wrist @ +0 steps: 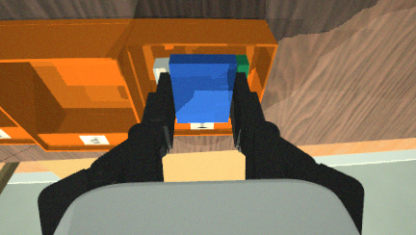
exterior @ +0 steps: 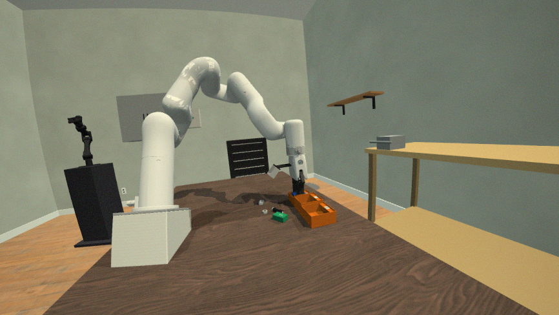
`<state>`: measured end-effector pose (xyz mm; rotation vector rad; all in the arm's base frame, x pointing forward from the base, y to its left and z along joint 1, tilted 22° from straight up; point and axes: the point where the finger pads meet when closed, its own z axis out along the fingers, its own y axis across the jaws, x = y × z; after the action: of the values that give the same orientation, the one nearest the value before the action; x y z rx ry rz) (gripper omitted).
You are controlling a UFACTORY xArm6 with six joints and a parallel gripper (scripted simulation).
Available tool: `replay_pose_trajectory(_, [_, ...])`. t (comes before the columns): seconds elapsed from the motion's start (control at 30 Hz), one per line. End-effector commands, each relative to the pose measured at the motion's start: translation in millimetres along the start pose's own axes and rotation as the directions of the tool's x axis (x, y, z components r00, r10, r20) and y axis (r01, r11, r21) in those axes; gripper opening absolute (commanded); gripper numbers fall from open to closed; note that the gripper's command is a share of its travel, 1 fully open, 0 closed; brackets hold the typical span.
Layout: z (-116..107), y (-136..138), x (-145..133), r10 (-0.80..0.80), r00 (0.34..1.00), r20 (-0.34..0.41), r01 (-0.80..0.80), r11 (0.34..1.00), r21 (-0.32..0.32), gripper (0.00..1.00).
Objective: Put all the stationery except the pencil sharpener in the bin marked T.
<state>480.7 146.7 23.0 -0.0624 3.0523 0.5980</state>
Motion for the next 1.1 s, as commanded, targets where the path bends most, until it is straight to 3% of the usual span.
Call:
replay_pose_trajectory(0.0, [-1,0,-1,-0.001,1.000,0.003,0.001,1.000,0.000,0.00])
replay_pose_trajectory(0.1, [-1,0,-1,-0.001,1.000,0.003,0.001,1.000,0.000,0.00])
replay_pose_trajectory(0.13, [-1,0,-1,-0.001,1.000,0.003,0.001,1.000,0.000,0.47])
replay_pose_trajectory(0.7, [-1,0,-1,-0.001,1.000,0.004,0.001,1.000,0.000,0.47])
replay_pose_trajectory(1.07, [-13,0,-1,-0.001,1.000,0.003,0.001,1.000,0.000,0.47])
